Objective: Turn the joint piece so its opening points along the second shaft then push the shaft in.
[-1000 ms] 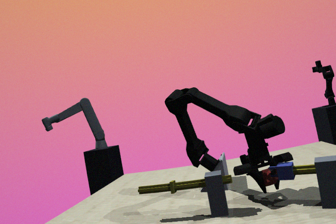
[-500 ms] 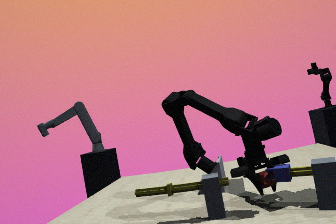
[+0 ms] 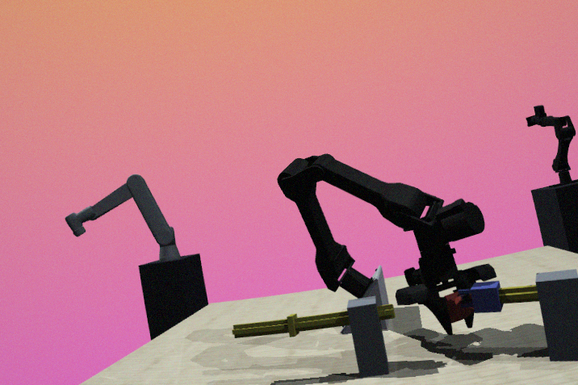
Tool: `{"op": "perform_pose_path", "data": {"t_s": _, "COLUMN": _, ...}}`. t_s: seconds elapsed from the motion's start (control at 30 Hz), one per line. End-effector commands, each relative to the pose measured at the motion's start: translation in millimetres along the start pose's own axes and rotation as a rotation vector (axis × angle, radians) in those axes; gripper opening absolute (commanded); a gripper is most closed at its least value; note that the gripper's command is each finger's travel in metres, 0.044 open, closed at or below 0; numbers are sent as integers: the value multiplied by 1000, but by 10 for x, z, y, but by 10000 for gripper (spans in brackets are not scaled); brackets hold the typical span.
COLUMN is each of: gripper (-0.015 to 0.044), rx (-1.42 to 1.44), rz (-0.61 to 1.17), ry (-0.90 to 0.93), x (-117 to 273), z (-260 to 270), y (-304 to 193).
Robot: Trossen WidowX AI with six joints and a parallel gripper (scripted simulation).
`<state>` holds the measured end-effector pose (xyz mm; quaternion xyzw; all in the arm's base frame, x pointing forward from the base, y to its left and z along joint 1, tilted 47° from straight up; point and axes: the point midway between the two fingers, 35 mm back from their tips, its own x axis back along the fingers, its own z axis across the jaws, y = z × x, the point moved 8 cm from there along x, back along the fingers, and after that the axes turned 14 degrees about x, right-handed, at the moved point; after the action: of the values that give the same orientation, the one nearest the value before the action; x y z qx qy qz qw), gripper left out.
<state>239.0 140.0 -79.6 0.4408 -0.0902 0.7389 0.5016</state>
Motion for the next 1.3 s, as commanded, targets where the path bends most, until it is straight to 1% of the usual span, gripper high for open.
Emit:
{"op": "perform_pose_path", "data": {"t_s": 0.0, "gripper": 0, "rx": 63, "rz": -30, "ry": -19, "x": 14, "z": 38, "y": -12}}
{"op": "perform_pose_path", "data": {"t_s": 0.97, "gripper": 0, "rx": 506, "rz": -256, "ry": -100, "x": 97, "z": 256, "y": -172}}
{"op": "perform_pose_path", "data": {"t_s": 1.27, "gripper": 0, "rx": 523, "rz": -265, "ry": -101, "x": 110, "z": 277, "y": -177}}
